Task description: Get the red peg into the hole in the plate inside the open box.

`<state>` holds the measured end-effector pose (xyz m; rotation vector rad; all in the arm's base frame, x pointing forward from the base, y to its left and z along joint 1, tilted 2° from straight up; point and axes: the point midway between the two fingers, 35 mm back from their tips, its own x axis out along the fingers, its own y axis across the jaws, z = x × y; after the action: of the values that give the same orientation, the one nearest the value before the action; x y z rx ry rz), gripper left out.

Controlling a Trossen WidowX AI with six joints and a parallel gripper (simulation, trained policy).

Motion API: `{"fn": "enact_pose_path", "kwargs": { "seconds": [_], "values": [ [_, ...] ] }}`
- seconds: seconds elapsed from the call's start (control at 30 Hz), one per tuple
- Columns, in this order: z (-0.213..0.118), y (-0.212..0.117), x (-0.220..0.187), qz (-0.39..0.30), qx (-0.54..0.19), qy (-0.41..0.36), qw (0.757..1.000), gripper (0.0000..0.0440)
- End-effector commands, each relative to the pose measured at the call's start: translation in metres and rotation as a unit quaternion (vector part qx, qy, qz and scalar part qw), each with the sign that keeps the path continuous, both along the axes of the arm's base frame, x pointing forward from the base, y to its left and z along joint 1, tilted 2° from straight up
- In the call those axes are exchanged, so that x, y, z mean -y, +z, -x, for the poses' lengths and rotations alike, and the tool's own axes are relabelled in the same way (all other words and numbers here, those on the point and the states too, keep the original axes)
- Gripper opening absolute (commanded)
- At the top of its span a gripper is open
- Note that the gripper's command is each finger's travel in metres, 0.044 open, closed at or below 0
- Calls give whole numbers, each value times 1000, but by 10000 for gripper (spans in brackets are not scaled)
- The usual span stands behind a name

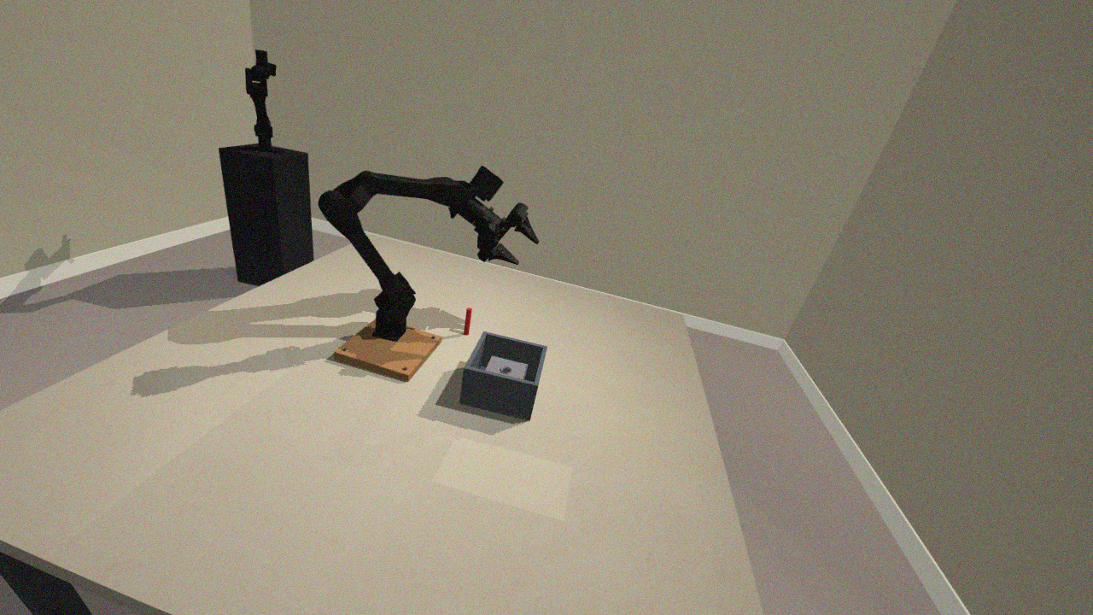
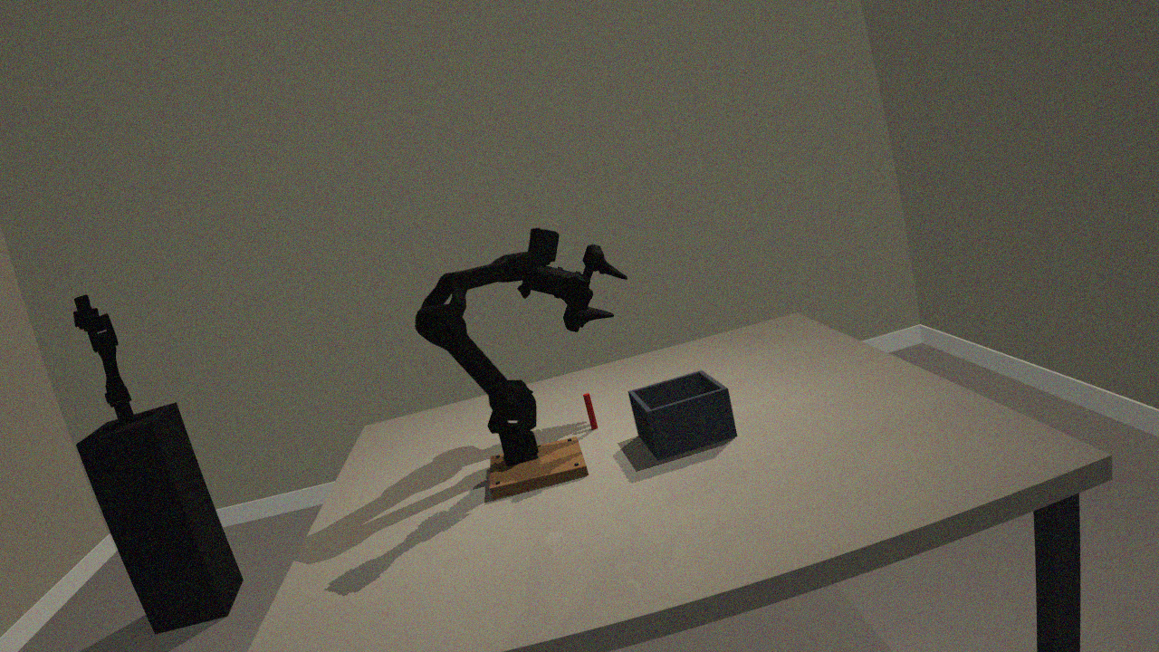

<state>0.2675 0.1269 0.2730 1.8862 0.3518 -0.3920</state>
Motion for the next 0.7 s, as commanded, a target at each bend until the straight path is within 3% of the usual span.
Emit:
{"fn": "enact_pose_path", "kwargs": {
  "seconds": [0.0,0.33,0.67],
  "values": [
    [0,-7,3,44,-22,18,999,440],
    [7,-37,14,177,-111,80,975,440],
    [22,-70,28,278,-218,153,923,440]
  ]
}}
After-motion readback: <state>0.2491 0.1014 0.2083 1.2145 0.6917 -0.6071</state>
